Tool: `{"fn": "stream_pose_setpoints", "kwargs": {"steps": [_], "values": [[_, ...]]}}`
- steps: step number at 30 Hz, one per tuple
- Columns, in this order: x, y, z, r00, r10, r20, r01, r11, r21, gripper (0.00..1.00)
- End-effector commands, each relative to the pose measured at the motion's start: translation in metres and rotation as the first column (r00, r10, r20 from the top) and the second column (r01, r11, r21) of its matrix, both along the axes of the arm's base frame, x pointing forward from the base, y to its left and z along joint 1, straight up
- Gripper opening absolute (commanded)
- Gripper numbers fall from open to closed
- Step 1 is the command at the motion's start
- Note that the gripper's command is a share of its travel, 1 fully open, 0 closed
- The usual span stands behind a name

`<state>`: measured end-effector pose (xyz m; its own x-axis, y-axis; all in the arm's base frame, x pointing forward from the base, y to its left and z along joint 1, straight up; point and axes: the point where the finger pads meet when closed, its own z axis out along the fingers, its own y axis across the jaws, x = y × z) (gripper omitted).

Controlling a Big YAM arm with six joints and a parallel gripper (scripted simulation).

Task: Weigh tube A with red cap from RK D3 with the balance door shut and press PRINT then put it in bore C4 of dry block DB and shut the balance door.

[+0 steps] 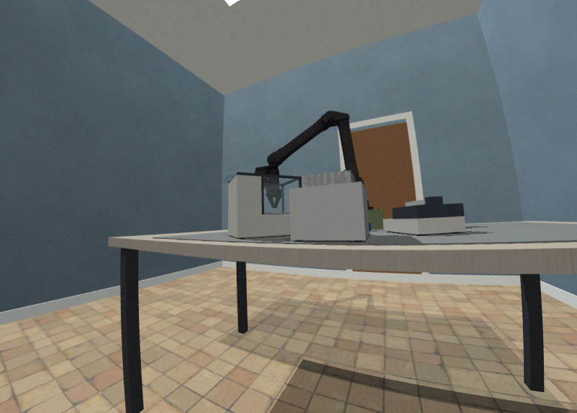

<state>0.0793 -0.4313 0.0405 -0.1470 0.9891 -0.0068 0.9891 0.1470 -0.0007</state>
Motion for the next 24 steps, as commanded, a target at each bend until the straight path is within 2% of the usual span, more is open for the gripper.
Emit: {"fn": "stream_pose_setpoints", "kwargs": {"steps": [1, 7, 9, 10, 12, 13, 16, 17, 24], "values": [[0.003, -0.022, 0.033, 1.0, 0.005, 0.013, -0.004, 0.998, -0.06, 0.36], [0.004, -0.021, 0.041, 1.0, 0.005, 0.013, -0.004, 0.998, -0.061, 0.36], [0.005, -0.02, 0.036, 1.0, 0.005, 0.011, -0.004, 0.999, -0.048, 0.36], [0.003, -0.012, 0.024, 1.0, 0.001, 0.006, -0.001, 1.0, -0.028, 0.36], [0.003, -0.012, 0.024, 1.0, 0.001, 0.006, -0.001, 1.0, -0.028, 0.36], [0.005, -0.016, 0.031, 1.0, 0.005, 0.009, -0.005, 0.999, -0.036, 0.36], [0.006, -0.012, 0.031, 1.0, 0.005, 0.009, -0.005, 0.999, -0.033, 0.36], [0.003, -0.011, 0.024, 1.0, 0.001, 0.006, -0.001, 1.0, -0.028, 0.36], [0.003, -0.011, 0.024, 1.0, 0.001, 0.006, -0.001, 1.0, -0.028, 0.36]]}}
